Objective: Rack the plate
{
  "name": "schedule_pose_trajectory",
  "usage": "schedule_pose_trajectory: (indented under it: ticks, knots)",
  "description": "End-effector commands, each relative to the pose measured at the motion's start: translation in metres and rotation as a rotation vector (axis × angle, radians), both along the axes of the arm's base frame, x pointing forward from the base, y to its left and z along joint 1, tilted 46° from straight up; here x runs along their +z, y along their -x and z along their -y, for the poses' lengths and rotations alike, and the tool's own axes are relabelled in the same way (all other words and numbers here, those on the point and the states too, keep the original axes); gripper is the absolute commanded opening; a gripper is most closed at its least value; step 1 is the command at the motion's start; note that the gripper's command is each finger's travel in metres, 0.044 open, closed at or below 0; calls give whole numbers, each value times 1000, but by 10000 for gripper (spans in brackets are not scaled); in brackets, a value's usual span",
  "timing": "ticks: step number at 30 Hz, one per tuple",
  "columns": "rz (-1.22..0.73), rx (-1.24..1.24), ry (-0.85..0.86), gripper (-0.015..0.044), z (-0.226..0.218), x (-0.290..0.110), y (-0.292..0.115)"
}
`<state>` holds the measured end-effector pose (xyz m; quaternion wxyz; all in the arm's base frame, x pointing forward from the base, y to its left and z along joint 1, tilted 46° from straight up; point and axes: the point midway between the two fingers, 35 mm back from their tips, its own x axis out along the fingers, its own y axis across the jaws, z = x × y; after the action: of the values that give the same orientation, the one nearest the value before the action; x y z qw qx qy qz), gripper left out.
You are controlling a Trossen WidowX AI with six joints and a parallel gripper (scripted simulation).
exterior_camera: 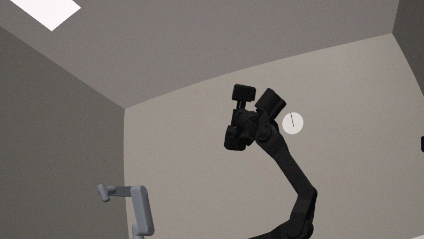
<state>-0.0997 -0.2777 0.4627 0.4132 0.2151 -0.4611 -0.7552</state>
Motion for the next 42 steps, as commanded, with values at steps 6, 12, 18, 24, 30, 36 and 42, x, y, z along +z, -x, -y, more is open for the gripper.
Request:
schedule_pose_trajectory:
  ticks: [6, 12, 18, 24, 30, 36, 42]
  knots:
    - [-116, 171, -242, 400, 46, -38, -36]
    - [-182, 284, -376, 400, 68, -66, -65]
    - [-266, 403, -506, 400, 86, -92, -93]
    - [-361, 531, -630, 400, 99, -119, -121]
    - [-455, 670, -749, 400, 107, -149, -152]
    - [-553, 814, -858, 400, 110, -179, -183]
    - [-657, 961, -958, 400, 109, -208, -211]
